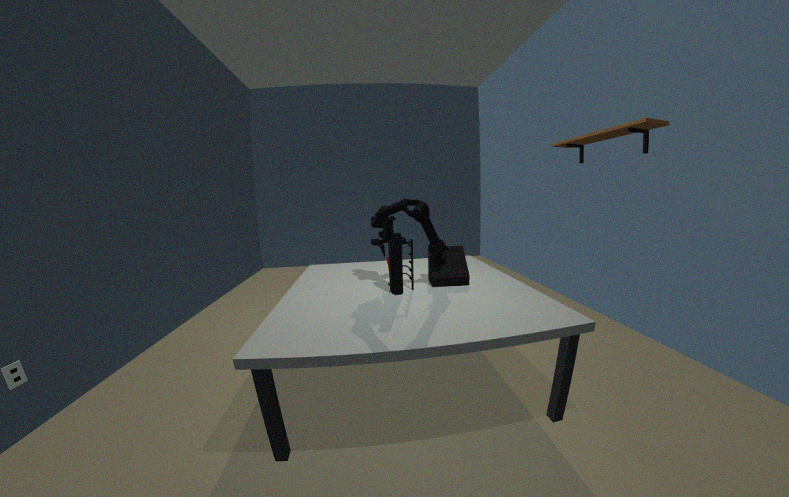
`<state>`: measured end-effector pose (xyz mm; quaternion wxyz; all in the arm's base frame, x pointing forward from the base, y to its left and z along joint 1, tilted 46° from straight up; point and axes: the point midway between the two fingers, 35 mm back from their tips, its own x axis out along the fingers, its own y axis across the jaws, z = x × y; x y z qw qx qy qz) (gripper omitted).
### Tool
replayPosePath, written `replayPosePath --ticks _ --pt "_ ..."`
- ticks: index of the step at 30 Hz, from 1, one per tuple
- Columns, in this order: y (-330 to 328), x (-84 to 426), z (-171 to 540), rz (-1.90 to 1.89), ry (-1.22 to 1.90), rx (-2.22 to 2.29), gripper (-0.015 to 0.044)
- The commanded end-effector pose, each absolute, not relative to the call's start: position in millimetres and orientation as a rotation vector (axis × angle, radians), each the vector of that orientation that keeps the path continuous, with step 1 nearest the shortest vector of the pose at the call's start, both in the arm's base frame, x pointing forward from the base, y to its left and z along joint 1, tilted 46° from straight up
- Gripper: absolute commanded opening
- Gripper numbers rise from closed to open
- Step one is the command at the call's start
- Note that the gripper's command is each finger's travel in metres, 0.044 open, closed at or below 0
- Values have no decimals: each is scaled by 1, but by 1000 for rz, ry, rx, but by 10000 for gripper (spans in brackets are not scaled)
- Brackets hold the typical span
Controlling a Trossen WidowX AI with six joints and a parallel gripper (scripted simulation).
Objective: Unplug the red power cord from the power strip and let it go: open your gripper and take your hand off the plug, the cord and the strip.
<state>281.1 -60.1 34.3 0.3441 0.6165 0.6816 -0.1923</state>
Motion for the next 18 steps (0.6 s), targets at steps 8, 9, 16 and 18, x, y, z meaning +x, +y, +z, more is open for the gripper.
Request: replayPosePath --ticks 8,9,16,18 --pt "-96 292 11 -499 1771 1596 440" --pt "-103 294 6 -499 1770 1596 440" --pt "-110 295 2 -499 1770 1596 440" --pt "-110 295 2 -499 1770 1596 440"
